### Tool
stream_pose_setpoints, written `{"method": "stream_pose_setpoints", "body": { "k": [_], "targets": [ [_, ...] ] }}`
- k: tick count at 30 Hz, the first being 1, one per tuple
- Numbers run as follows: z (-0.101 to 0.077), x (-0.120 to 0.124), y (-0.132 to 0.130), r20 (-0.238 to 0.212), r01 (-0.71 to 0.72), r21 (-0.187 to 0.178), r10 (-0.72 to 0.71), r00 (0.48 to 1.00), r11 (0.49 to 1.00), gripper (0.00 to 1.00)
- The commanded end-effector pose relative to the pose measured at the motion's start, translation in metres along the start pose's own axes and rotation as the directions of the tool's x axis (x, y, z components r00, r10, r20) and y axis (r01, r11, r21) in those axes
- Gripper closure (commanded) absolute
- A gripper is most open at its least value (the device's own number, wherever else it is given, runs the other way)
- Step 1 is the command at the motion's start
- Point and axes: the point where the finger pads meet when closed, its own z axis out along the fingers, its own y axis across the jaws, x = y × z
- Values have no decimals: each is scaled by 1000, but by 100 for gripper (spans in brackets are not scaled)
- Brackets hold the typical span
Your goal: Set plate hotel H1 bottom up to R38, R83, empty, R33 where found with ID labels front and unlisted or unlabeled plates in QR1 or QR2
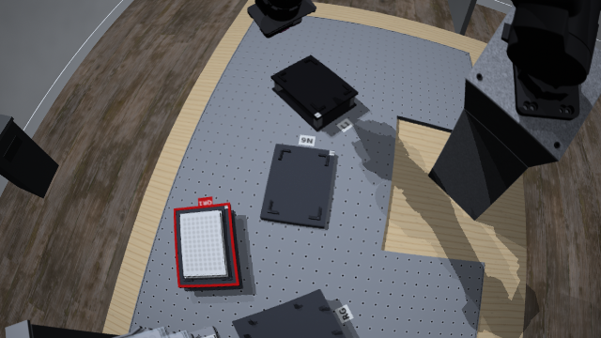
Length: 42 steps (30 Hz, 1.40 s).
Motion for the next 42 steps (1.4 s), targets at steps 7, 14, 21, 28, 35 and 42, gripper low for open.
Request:
{"method": "stream_pose_setpoints", "body": {
  "k": [7,14,21,28,35,42],
  "targets": [
    [-14,17,24,-57,139,-60,-143,988,988,100],
    [-24,36,33,-114,237,-115,-250,961,965,100],
    [-32,53,40,-125,256,-127,-271,954,958,100],
    [-41,69,46,-161,327,-173,-354,921,929,100],
    [-53,89,54,-199,404,-248,-454,868,881,100],
    [-60,96,64,-200,450,-298,-516,833,842,100]
  ]
}}
